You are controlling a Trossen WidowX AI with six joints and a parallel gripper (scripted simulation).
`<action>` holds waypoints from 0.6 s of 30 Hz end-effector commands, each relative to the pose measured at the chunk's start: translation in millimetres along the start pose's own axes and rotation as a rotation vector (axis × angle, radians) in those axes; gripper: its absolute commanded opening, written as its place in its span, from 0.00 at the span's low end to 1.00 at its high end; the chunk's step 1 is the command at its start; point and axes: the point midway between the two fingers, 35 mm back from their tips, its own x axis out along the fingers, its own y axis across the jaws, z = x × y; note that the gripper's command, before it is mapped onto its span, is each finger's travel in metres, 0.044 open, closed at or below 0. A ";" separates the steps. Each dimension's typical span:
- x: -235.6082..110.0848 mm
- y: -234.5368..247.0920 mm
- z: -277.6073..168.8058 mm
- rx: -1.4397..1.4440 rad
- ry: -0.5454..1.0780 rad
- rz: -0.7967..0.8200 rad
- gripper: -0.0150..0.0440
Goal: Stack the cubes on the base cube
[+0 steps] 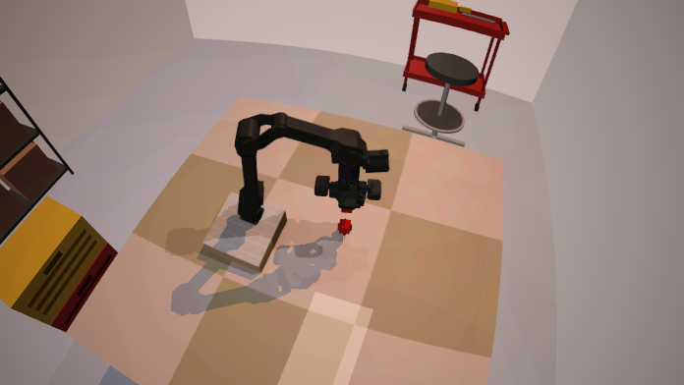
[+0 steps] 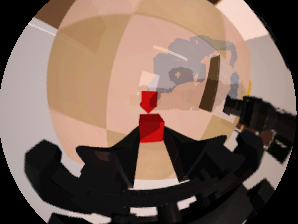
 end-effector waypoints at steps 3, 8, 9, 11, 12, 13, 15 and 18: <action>14.2 -2.6 -0.3 0.024 0.005 -0.009 0.43; 29.0 -3.7 -0.3 0.042 0.015 -0.010 0.43; 30.4 -3.8 -0.2 0.044 0.016 -0.010 0.43; 30.9 -3.9 -0.2 0.044 0.016 -0.010 0.43; 30.9 -3.9 -0.2 0.044 0.016 -0.010 0.43; 30.9 -3.9 -0.2 0.044 0.016 -0.010 0.43; 30.9 -3.9 -0.2 0.044 0.016 -0.010 0.43; 31.3 -3.8 -0.3 0.044 0.016 -0.010 0.43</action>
